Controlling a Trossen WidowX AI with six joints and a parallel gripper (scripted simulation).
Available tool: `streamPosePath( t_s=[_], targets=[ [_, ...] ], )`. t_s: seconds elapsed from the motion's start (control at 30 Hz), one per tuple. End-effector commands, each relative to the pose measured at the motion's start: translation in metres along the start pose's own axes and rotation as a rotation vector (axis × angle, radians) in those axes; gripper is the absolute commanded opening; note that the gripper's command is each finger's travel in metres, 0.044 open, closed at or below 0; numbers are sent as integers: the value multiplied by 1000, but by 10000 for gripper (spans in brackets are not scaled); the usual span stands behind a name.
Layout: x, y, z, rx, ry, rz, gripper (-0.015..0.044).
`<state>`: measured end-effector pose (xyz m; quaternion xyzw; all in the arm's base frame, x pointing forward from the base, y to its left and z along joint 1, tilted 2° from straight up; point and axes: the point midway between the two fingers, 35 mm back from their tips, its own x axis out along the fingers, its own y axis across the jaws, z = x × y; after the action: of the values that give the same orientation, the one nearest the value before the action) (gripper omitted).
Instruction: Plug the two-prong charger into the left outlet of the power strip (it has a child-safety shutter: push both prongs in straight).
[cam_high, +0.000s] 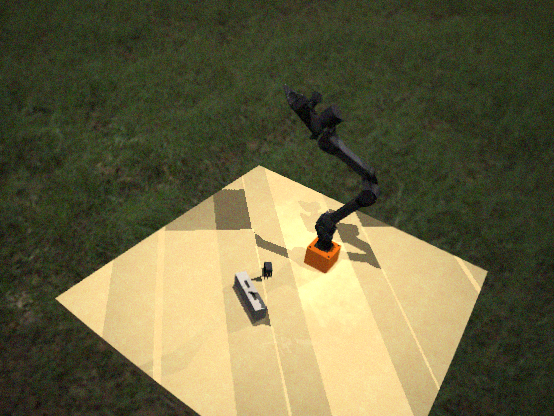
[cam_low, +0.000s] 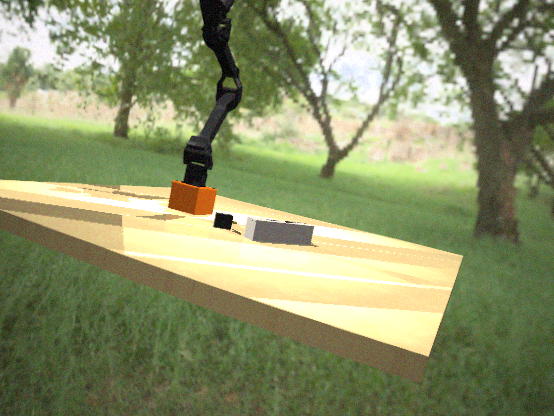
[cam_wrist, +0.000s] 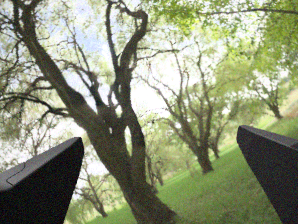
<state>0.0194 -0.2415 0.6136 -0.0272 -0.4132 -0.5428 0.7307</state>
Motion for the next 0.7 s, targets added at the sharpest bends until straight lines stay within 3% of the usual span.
streamPosePath(
  t_s=[0.0, 0.67],
  targets=[
    [3, -2, -21, -1, 57, 3, 440],
    [-27, -35, -224, -319, 678, 16, 440]
  ],
)
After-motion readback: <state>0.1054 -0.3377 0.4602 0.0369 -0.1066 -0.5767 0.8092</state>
